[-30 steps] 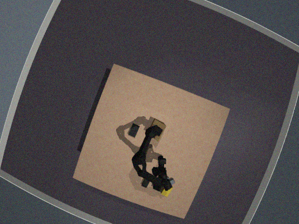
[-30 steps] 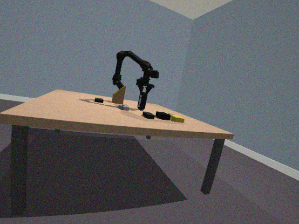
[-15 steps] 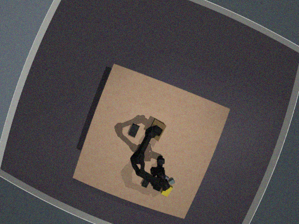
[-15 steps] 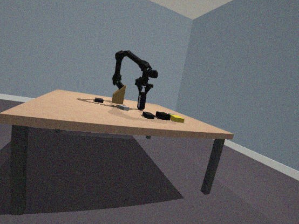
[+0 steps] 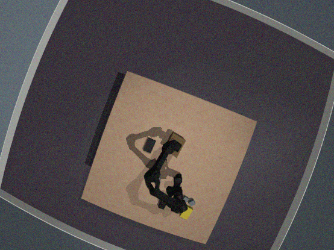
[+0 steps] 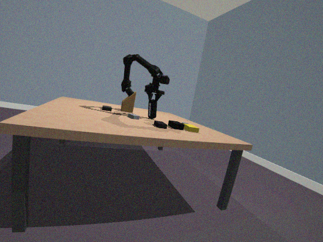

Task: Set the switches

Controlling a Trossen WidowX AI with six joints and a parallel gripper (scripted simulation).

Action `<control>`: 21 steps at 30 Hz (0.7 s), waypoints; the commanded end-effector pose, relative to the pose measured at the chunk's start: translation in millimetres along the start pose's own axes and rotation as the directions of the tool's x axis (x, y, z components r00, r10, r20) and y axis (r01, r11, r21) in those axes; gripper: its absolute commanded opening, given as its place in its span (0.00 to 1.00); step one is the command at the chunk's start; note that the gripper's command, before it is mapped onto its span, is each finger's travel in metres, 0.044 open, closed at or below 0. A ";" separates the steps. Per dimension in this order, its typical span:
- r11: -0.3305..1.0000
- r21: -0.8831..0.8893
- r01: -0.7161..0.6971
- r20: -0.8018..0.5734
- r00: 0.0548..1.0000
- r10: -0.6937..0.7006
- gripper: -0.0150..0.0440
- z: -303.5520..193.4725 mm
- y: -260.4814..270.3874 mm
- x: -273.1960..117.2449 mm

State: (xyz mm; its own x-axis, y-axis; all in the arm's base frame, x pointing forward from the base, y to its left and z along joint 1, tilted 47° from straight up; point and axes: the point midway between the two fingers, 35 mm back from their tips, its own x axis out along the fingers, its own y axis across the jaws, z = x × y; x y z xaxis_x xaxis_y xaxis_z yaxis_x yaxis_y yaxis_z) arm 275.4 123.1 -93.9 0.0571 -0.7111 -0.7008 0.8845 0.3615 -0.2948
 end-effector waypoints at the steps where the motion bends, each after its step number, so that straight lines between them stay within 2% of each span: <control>1: 1.000 -0.002 0.009 0.009 1.000 -0.009 0.83 4.8 -1.9 5.5; 21: 1.000 -0.002 0.009 0.010 1.000 -0.009 0.83 20.5 -1.9 9.8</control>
State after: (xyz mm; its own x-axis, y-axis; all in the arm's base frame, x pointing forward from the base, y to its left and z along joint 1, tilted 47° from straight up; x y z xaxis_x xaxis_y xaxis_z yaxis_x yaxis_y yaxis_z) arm 284.0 109.9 -85.3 0.0604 -0.7130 -0.6985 0.8844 0.3628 -0.2937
